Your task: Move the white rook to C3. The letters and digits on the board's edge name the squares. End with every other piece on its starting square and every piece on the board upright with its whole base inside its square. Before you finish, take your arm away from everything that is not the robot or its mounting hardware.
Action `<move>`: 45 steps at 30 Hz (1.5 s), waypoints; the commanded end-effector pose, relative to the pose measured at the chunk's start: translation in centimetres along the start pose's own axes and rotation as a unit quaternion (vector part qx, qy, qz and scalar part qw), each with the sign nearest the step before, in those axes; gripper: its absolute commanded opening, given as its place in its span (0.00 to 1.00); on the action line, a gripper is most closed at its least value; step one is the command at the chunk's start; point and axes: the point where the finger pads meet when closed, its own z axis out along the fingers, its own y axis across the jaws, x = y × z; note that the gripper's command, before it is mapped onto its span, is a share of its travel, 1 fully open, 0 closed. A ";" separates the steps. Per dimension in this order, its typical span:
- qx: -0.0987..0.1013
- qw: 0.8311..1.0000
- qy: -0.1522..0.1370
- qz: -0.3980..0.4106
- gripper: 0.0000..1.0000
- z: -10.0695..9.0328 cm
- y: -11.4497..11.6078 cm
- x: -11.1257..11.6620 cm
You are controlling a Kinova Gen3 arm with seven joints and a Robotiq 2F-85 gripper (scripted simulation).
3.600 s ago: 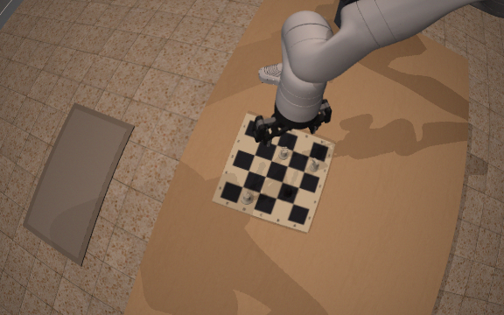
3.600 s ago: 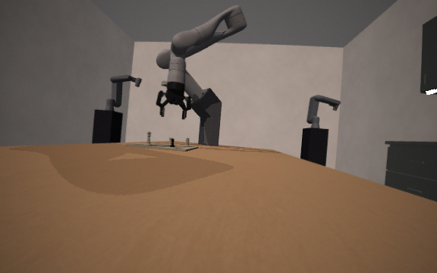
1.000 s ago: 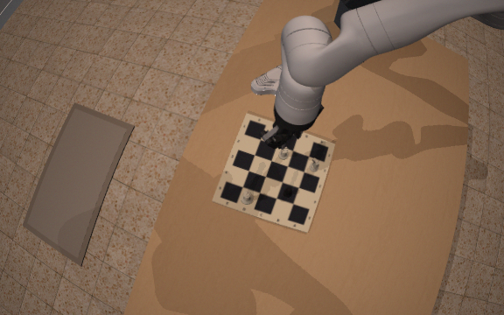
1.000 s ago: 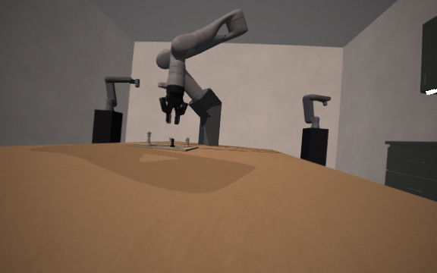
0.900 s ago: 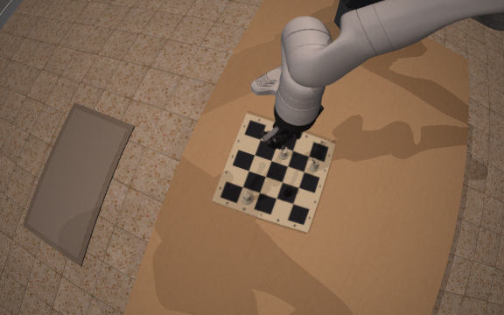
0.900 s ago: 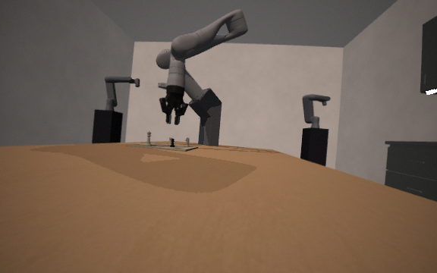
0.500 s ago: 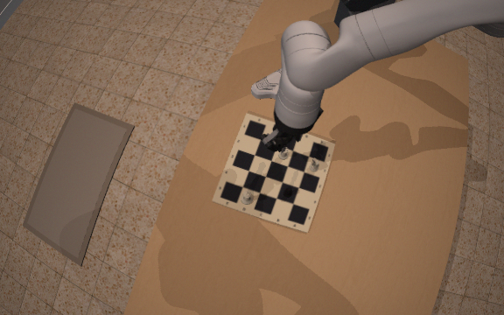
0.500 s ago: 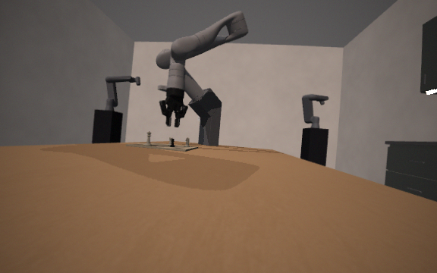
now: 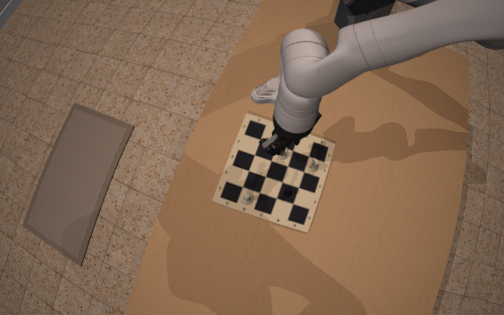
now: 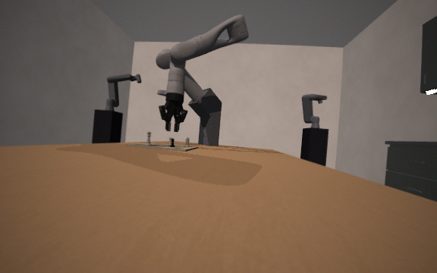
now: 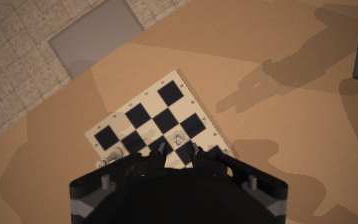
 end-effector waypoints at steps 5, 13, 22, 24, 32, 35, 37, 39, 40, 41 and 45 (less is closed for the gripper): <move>0.000 1.000 0.004 0.000 0.37 1.0 0.0 0.3; 0.000 1.000 0.004 0.000 0.37 1.5 0.0 0.4; 0.000 1.000 0.004 0.000 0.37 1.7 0.0 0.4; 0.000 1.000 0.004 0.000 0.37 1.7 0.0 0.4; 0.000 1.000 0.004 0.000 0.37 1.7 0.0 0.4; 0.000 1.000 0.004 0.000 0.37 1.7 0.0 0.4; 0.000 1.000 0.004 0.000 0.37 1.7 0.0 0.4; 0.000 1.000 0.004 0.000 0.37 1.7 0.0 0.4; 0.000 1.000 0.004 0.000 0.37 1.7 0.0 0.4; 0.000 1.000 0.004 0.000 0.37 1.7 0.0 0.4; 0.000 1.000 0.004 0.000 0.37 1.7 0.0 0.4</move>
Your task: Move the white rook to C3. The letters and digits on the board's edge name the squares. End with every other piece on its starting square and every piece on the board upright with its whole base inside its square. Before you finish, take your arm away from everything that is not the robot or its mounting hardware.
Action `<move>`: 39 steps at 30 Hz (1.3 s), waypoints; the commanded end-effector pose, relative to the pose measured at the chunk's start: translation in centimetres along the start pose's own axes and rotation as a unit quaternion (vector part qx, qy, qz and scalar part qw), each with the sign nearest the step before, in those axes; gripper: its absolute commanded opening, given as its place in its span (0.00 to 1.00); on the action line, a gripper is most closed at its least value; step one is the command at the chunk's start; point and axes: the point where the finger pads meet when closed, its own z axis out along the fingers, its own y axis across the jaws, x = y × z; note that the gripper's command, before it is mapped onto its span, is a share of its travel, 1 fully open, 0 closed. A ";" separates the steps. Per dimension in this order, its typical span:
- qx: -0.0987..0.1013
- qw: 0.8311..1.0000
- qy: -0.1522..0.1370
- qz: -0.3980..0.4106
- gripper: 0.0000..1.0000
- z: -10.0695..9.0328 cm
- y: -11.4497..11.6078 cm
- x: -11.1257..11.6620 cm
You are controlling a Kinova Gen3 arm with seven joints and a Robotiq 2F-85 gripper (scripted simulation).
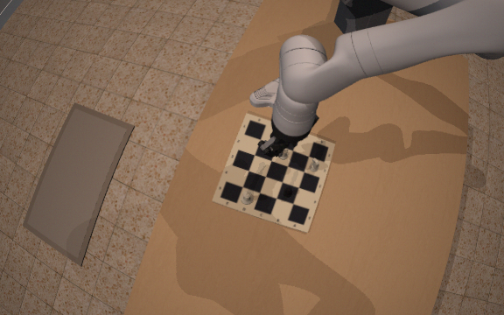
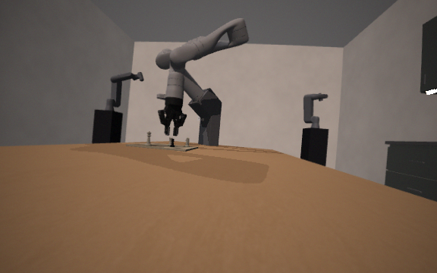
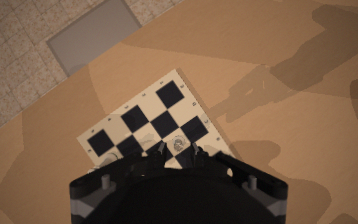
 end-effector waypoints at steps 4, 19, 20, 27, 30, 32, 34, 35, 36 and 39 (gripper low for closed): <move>0.000 1.000 -0.001 0.000 0.37 0.0 0.0 0.0; 0.000 1.000 -0.001 0.000 0.37 0.1 0.0 0.0; 0.000 1.000 -0.001 0.000 0.37 0.1 0.0 0.0; 0.000 1.000 -0.001 0.000 0.37 1.1 0.0 0.0; 0.000 1.000 -0.001 0.000 0.37 1.7 0.0 0.0; 0.000 1.000 -0.001 0.000 0.37 1.9 0.0 0.0; 0.000 1.000 -0.001 0.000 0.37 2.1 0.0 0.0; 0.000 1.000 -0.001 0.000 0.37 2.2 0.0 0.0; 0.000 1.000 -0.001 0.000 0.37 2.4 0.0 0.0; 0.000 1.000 -0.001 0.000 0.37 2.8 0.0 0.0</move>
